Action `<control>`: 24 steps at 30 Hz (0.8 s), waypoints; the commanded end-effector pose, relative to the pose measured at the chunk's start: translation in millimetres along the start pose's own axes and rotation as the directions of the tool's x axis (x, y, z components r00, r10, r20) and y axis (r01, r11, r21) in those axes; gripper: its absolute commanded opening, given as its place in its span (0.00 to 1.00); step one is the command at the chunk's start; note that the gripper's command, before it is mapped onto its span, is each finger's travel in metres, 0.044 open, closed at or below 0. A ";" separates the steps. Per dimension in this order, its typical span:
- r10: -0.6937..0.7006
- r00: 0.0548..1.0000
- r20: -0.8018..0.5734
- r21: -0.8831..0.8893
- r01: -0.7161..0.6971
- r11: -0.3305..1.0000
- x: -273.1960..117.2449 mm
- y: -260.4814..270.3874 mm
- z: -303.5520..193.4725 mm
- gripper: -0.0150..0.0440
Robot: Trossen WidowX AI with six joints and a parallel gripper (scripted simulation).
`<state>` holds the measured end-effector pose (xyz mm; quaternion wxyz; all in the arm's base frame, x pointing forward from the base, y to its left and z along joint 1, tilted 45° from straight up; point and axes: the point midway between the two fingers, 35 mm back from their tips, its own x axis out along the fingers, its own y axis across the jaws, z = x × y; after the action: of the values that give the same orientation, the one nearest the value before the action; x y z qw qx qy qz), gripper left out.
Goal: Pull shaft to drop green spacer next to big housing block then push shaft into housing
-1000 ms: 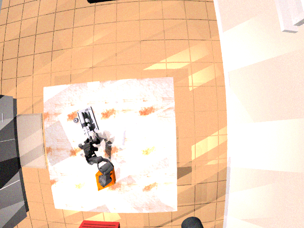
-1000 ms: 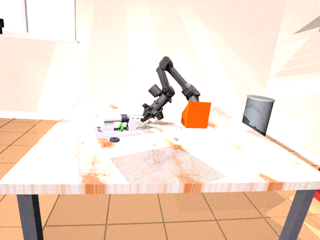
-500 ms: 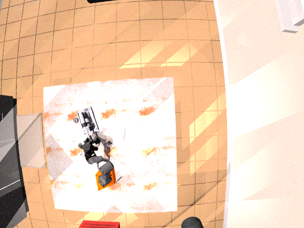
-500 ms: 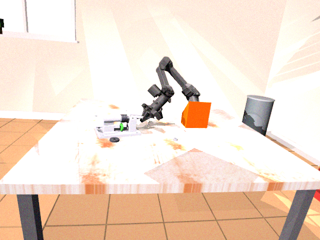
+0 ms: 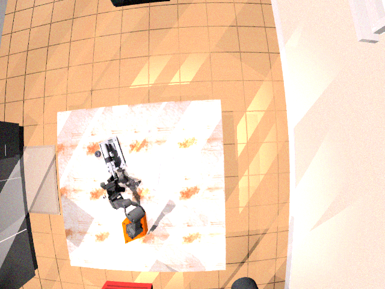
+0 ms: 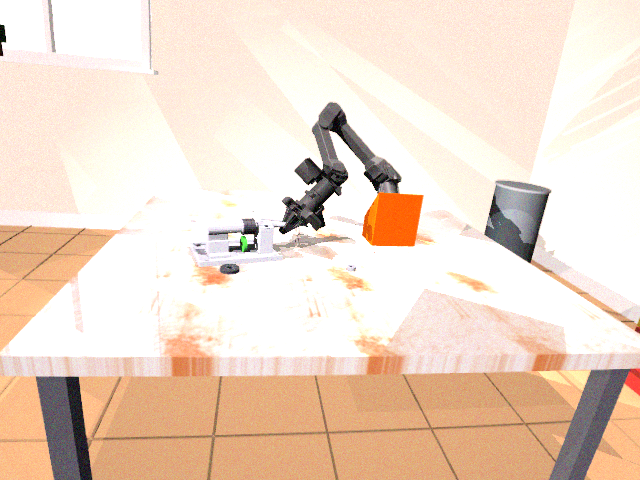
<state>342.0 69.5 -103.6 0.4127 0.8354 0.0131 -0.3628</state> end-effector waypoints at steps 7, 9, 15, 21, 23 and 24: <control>0.002 1.000 -0.004 0.000 -0.002 1.000 2.9 0.5 -3.9 0.25; 0.002 1.000 -0.004 0.000 -0.002 1.000 3.2 0.5 -4.2 0.25; 0.002 1.000 -0.004 0.000 -0.002 1.000 4.4 0.5 -5.4 0.25; 0.002 1.000 -0.004 0.000 -0.002 1.000 5.5 0.6 -6.6 0.25; 0.002 1.000 -0.004 0.000 -0.002 1.000 5.9 0.6 -7.0 0.25; 0.002 1.000 -0.004 0.000 -0.002 1.000 6.1 0.6 -7.2 0.25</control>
<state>348.3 71.5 -104.5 0.4126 0.8356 0.0132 -0.3625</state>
